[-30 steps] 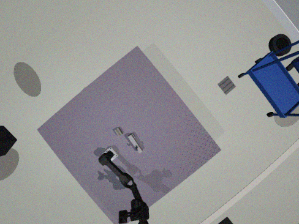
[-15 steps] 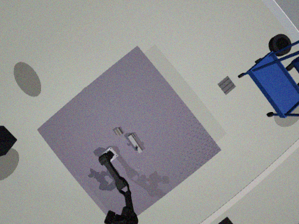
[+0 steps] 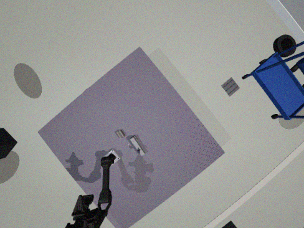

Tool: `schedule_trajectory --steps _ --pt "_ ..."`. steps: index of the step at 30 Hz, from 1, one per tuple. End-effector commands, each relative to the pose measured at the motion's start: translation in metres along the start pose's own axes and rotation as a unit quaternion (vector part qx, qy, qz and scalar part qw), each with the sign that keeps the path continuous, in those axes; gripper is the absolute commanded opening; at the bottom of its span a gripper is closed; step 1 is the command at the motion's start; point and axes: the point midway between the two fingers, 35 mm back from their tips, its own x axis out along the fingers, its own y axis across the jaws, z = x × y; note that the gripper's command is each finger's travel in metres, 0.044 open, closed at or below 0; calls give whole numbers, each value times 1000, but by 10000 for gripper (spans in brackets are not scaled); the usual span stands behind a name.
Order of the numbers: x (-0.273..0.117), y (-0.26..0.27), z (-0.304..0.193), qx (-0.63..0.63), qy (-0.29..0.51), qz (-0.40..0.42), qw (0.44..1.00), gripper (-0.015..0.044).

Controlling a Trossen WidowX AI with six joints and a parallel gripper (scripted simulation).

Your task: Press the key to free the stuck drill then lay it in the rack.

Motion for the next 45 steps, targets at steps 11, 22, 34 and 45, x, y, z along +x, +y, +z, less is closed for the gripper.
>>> schedule_trajectory --steps 11,22,34,45 --pt "156 -68 50 -309 -163 -294 890 0" --pt "192 -143 159 -346 -155 -505 775 0" --pt "112 -276 284 -301 66 -699 645 0" --pt "86 -311 296 -268 126 -709 640 0"
